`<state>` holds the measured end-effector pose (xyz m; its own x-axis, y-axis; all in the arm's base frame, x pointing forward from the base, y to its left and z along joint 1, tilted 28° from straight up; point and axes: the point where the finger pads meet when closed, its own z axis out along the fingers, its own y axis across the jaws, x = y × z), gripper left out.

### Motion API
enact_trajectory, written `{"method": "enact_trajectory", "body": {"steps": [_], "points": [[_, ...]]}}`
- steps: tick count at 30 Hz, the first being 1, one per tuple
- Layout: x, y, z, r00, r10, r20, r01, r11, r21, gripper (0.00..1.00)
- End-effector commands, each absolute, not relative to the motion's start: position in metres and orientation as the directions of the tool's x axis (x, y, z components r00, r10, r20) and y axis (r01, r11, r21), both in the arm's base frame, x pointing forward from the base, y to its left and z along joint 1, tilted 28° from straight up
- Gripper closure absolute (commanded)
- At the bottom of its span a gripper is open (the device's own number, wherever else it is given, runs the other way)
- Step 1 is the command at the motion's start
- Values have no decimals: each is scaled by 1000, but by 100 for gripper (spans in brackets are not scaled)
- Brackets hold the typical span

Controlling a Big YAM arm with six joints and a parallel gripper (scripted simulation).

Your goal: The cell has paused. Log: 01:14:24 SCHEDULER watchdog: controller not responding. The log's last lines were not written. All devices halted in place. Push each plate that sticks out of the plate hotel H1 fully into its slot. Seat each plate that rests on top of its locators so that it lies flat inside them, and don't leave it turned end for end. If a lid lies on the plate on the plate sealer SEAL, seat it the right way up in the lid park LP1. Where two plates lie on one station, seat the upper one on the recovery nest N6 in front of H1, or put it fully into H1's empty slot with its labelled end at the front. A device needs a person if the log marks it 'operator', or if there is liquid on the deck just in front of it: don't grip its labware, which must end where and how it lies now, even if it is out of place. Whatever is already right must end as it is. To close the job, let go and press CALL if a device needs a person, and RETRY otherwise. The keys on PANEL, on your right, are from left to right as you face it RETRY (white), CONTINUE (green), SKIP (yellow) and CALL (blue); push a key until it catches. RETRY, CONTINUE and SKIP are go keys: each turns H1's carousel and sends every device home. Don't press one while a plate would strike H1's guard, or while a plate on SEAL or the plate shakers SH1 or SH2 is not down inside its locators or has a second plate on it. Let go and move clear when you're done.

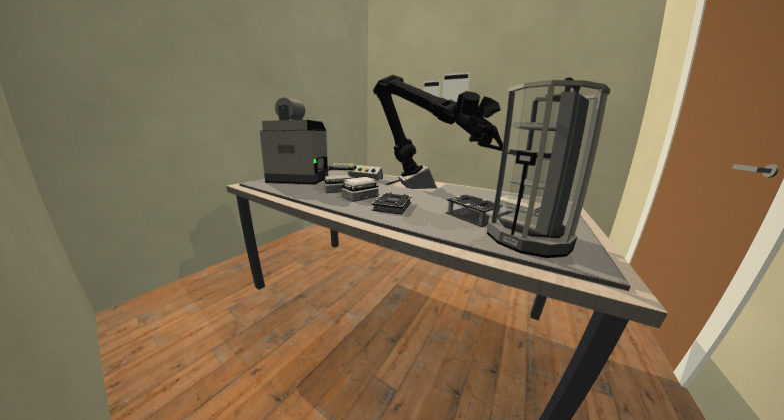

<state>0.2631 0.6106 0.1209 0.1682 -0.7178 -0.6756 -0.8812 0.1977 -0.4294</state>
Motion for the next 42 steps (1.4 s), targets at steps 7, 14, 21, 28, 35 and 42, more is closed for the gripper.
{"method": "enact_trajectory", "body": {"steps": [7, 14, 21, 28, 35, 42], "points": [[270, 597, 138, 174, -695, -698, -871, 221, -438, 100], [266, 586, 140, 174, -695, -698, -872, 221, -437, 100], [263, 577, 141, 174, -695, -697, -872, 221, -437, 100], [259, 568, 142, 174, -696, -697, -872, 220, -437, 100], [256, 557, 144, 174, -696, -697, -872, 220, -437, 100], [253, 549, 145, 174, -696, -697, -872, 220, -437, 100]]}}
